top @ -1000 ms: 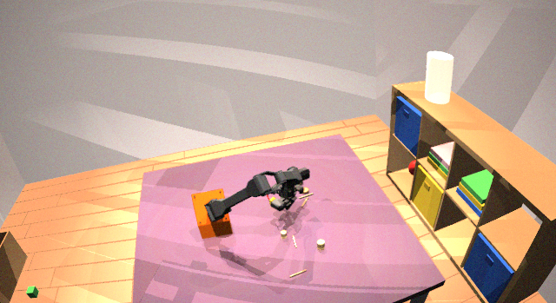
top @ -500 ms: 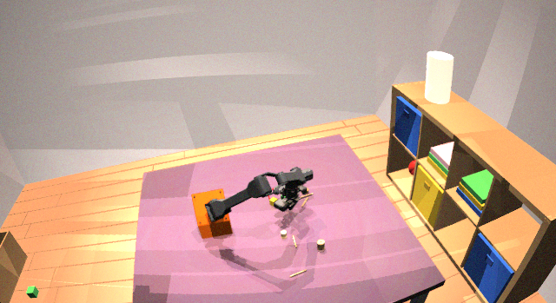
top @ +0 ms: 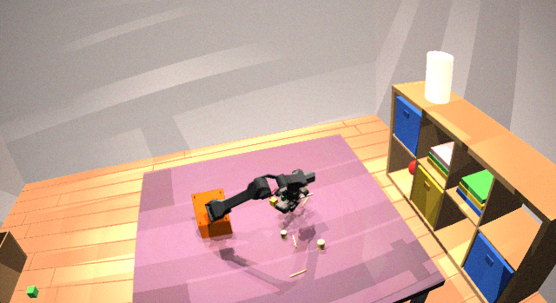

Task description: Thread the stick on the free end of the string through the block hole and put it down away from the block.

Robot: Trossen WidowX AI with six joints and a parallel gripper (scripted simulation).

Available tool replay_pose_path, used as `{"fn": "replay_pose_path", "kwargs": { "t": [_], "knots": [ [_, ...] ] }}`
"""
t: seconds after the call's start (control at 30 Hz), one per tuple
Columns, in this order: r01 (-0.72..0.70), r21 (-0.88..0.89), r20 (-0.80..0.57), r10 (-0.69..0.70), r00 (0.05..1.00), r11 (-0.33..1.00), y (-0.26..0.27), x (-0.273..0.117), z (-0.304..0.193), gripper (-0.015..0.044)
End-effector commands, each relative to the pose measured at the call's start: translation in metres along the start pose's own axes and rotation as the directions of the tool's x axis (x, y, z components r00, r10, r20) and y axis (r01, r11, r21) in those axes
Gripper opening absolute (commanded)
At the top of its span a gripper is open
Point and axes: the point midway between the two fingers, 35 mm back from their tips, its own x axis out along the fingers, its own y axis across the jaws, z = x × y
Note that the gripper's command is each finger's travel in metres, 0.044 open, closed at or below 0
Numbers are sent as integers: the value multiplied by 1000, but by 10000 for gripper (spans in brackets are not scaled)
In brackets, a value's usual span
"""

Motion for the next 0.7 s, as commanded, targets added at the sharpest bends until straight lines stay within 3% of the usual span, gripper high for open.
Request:
{"fn": "replay_pose_path", "kwargs": {
  "t": [0.0,0.43,0.67],
  "knots": [
    [1,-1,-4,-1,1000,1000,1,-3,-4,0],
    [14,-2,-5,-14,1000,1000,1,9,-18,0],
    [12,1,1,-12,1000,1000,1,5,-15,184]
  ]
}}
